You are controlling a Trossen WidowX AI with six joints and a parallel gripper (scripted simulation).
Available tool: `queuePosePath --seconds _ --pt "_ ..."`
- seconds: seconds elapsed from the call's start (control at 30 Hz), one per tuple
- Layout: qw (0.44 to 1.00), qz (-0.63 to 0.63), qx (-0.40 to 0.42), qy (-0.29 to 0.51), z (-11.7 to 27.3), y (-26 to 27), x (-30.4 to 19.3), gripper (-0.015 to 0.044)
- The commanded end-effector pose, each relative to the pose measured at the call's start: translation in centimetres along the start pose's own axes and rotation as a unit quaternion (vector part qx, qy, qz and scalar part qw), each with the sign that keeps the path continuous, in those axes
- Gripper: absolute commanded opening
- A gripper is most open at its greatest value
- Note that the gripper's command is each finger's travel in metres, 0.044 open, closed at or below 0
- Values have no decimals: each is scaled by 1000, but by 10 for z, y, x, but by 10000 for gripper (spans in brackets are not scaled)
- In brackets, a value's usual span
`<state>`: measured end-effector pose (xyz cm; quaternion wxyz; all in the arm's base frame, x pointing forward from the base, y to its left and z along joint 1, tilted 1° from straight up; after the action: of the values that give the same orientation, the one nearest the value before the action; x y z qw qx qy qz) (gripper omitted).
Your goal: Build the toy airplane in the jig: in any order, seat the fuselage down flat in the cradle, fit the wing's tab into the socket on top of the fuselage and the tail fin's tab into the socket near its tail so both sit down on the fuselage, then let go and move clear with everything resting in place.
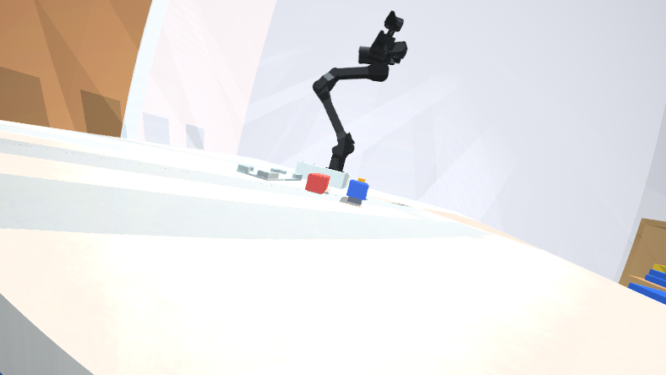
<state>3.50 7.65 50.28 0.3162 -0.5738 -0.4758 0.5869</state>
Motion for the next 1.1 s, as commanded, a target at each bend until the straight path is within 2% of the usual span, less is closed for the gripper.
queuePosePath --seconds 0.0,0.07,0.17,0.33,0.5,0.63,0.73,0.9,1.07 --pt "1000 0 0 0 0 0 0 426" --pt "999 40 -5 12 -1 -2 4 440" --pt "975 212 -21 57 -9 -10 23 440" --pt "859 499 -26 113 -32 -16 58 440" --pt "657 742 -31 128 -63 -5 94 440" --pt "524 843 -30 116 -83 6 111 440" --pt "379 921 -23 87 -106 22 125 440" --pt "132 991 -24 8 -145 61 136 440" --pt "-66 994 -60 -70 -173 98 142 440"
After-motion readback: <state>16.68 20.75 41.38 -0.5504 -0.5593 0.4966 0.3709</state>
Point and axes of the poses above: the point midway between the two fingers, 35 mm back from their tips, its own z axis back along the fingers, its own y axis across the jaws, x = y × z, the point moved 10 cm from there along z, back along the fingers, and after that the axes turned 12 degrees about z, right-handed, at the moved point
